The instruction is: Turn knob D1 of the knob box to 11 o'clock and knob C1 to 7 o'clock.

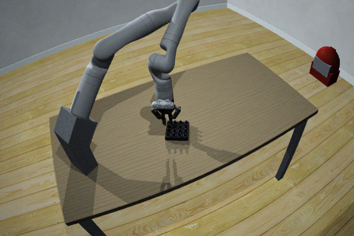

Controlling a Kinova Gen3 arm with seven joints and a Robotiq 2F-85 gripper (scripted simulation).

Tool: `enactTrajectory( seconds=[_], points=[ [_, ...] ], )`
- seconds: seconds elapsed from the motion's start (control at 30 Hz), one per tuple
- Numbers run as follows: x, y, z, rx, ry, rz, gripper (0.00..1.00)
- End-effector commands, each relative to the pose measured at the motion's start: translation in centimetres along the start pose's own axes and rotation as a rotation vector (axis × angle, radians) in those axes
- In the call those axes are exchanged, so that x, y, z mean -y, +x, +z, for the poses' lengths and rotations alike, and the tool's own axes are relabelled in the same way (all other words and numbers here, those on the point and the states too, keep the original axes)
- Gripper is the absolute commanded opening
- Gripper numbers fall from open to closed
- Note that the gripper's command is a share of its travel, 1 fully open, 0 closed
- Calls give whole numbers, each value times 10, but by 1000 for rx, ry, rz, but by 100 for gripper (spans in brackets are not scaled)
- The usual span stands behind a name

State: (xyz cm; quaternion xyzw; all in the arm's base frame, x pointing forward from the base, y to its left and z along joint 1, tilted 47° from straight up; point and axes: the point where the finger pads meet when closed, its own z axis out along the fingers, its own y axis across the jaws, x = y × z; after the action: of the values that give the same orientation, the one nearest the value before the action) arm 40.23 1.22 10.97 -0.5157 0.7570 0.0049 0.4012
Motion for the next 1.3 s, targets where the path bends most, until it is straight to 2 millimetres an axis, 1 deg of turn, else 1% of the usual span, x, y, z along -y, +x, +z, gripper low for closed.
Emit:
enactTrajectory(
  seconds=[0.0,0.43,0.6,0.93,1.0,1.27],
  points=[
    [0,0,0,0,1,3,19],
    [0,0,0,0,1,54,19],
    [0,1,-1,0,0,103,19],
    [-1,1,-1,-1,0,255,19],
    [-1,1,-1,-1,0,255,19],
    [-1,2,-2,-1,-1,432,19]
  ],
)
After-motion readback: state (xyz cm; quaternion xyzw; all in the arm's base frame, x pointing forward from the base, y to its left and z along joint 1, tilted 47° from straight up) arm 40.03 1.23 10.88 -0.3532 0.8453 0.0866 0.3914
